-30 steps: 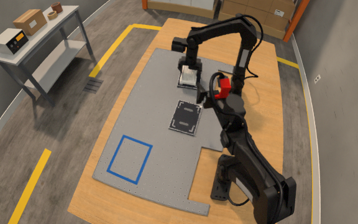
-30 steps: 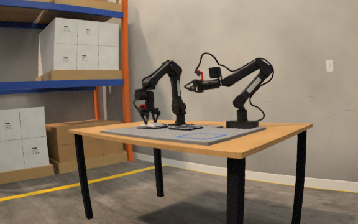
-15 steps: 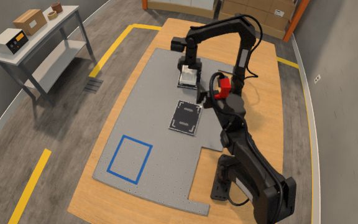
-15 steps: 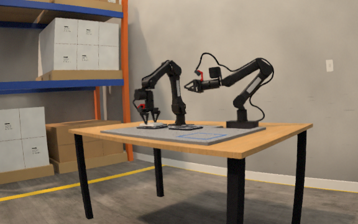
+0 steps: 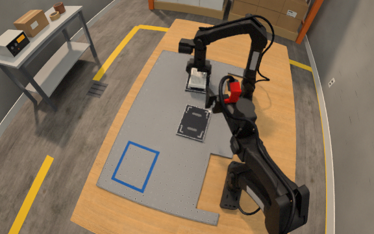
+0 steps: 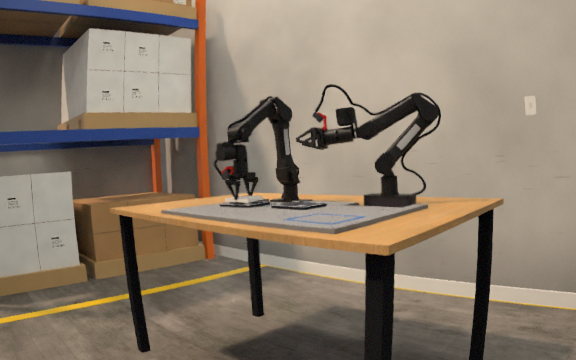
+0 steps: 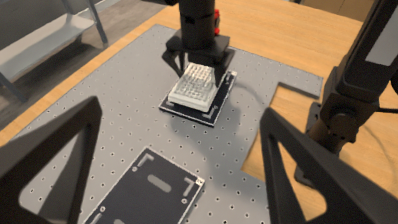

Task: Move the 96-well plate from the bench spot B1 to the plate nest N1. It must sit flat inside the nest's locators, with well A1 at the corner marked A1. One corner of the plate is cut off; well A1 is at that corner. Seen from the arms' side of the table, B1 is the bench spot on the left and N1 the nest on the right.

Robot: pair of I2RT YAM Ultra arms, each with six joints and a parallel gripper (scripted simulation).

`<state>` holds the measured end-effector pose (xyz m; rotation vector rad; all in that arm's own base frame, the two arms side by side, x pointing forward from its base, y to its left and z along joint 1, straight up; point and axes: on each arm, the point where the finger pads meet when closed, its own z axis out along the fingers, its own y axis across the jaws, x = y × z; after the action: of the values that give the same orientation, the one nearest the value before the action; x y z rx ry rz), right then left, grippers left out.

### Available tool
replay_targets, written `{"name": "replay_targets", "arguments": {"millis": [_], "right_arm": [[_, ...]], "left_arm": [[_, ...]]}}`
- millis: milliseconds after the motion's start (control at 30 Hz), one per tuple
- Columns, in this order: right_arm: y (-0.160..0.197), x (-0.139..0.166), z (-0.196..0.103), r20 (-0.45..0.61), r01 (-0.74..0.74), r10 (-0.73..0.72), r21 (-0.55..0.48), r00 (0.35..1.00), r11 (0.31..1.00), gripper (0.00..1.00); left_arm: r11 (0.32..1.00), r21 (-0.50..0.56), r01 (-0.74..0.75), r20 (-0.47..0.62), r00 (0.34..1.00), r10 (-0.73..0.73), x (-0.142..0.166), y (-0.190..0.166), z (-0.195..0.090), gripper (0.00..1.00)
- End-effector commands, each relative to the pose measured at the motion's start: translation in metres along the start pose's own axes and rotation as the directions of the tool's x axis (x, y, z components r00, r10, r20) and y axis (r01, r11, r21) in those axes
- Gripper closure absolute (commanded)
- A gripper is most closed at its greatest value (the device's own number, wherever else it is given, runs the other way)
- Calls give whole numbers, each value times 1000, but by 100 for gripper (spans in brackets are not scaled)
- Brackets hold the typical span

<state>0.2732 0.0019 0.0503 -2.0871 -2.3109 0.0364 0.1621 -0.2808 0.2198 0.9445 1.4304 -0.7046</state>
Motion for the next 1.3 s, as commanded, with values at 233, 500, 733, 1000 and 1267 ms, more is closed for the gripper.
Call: {"name": "replay_targets", "arguments": {"millis": [233,500,733,1000,1267], "right_arm": [[8,-1,-8,19,15,-15,-43,1000,999,22],[-5,-2,-10,17,8,-8,-35,1000,999,22],[-5,-2,-10,17,8,-8,-35,1000,999,22],[1,-1,-10,7,5,-4,-47,1000,999,22],[4,-4,2,18,4,-3,-69,1000,998,22]], "left_arm": [[1000,6,-2,26,1000,1,-8,-1,0,0],[1000,6,-2,26,1000,1,-8,-1,0,0],[1000,6,-2,26,1000,1,-8,-1,0,0],[1000,6,-2,26,1000,1,-8,-1,0,0],[1000,6,-2,26,1000,1,-8,-1,0,0]]}}
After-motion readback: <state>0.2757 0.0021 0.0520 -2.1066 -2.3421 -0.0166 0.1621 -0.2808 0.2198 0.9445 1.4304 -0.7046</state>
